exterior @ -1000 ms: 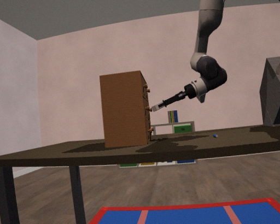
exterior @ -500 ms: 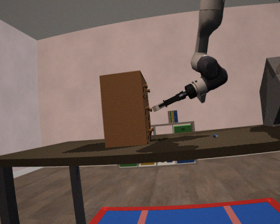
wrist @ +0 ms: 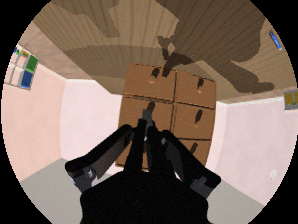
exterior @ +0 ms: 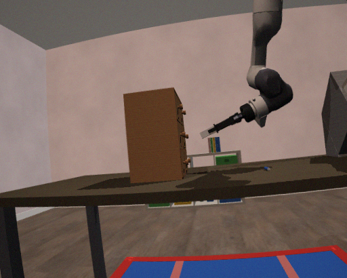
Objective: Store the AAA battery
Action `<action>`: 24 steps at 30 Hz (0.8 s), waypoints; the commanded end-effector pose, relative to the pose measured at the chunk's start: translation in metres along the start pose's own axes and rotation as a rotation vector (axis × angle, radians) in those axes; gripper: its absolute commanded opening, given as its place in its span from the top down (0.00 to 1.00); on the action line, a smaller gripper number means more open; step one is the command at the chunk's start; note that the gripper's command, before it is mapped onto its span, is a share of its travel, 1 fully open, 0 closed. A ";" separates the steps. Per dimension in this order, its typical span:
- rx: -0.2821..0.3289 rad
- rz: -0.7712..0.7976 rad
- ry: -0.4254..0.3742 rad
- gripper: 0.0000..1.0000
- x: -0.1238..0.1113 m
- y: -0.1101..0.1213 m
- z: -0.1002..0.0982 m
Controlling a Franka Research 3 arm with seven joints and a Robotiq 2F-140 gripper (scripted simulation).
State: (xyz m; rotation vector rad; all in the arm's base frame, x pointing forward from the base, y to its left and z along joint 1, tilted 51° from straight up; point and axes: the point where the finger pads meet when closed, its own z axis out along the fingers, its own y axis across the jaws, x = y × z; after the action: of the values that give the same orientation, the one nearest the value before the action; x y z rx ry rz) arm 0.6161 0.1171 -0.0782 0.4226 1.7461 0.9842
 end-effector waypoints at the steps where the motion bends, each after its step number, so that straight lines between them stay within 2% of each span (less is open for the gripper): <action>1: -0.011 -0.020 -0.008 1.00 -0.003 0.003 -0.002; 7: -0.011 -0.020 -0.008 1.00 -0.003 0.003 -0.022; 9: -0.011 -0.020 -0.008 1.00 -0.003 0.003 -0.022; 16: -0.011 -0.020 -0.008 1.00 -0.004 0.003 -0.053; 24: -0.011 -0.020 -0.006 1.00 -0.004 0.003 -0.055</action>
State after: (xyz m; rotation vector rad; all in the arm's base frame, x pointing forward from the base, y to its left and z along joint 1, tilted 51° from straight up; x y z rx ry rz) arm 0.5683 0.0927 -0.0694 0.4139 1.7408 0.9787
